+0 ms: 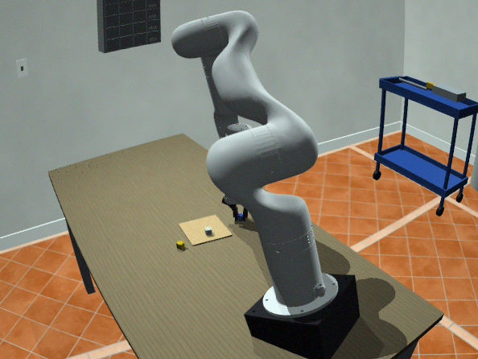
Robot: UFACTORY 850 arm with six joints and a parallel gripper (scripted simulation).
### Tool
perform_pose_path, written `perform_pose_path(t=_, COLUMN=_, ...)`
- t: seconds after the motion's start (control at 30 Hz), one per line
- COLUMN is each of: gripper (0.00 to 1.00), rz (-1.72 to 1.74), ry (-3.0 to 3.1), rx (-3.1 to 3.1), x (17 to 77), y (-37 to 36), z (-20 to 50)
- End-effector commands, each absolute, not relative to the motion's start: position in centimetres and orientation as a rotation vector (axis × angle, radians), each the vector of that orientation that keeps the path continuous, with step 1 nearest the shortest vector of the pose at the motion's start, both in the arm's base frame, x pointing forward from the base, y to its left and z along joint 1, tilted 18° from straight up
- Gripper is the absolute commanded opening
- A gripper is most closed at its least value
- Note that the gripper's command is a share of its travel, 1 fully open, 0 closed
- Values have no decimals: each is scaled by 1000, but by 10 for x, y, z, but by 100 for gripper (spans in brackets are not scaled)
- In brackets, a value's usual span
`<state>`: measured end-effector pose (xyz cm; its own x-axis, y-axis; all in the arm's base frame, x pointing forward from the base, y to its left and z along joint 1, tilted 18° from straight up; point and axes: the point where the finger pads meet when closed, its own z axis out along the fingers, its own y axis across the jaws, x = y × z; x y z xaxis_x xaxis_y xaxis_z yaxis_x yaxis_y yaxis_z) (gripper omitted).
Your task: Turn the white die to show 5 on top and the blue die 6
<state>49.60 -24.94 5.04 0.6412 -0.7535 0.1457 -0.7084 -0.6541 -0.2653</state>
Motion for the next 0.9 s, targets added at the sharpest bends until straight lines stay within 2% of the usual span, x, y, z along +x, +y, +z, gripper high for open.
perform_pose_path(t=0.0, gripper=15, rz=-365, ry=1204, rx=-2676, x=497, y=-250, z=51)
perform_pose_path(t=0.33, gripper=15, rz=-365, ry=1204, rx=-2676, x=495, y=-250, z=58)
perform_pose_path(t=0.87, gripper=15, rz=-366, ry=1204, rx=-2676, x=471, y=-256, z=133)
